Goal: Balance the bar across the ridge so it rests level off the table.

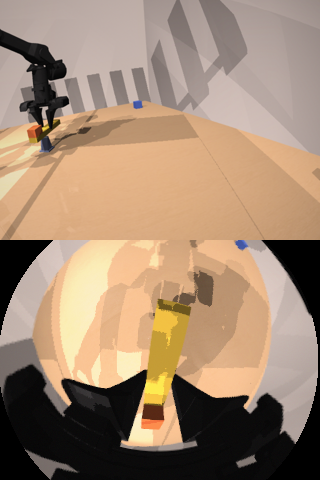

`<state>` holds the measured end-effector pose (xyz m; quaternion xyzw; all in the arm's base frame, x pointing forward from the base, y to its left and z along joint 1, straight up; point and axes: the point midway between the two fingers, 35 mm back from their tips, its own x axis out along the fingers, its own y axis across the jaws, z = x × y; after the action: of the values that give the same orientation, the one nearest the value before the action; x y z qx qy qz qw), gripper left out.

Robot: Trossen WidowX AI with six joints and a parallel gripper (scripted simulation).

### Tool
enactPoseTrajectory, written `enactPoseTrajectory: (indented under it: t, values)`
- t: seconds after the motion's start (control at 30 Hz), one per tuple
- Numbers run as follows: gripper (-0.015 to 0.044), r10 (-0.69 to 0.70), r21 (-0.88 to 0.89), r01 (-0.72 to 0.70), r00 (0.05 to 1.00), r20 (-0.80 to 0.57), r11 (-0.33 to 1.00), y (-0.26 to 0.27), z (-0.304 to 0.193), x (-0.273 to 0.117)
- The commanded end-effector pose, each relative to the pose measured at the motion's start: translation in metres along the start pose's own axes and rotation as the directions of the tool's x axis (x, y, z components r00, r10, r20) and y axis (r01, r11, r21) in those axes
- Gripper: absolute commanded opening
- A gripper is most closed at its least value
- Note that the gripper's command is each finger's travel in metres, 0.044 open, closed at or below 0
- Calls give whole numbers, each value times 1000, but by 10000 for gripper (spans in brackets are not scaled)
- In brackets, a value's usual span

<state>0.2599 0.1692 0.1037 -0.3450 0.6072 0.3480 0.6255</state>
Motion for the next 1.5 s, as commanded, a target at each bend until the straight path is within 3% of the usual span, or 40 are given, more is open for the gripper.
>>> enactPoseTrajectory:
  t: [0.0, 1.47]
  values:
    - [0, -2, 3, 2, 1000, -2, 1000, 0, 0, 1]
    - [0, -2, 3, 2, 1000, -2, 1000, 0, 0, 5]
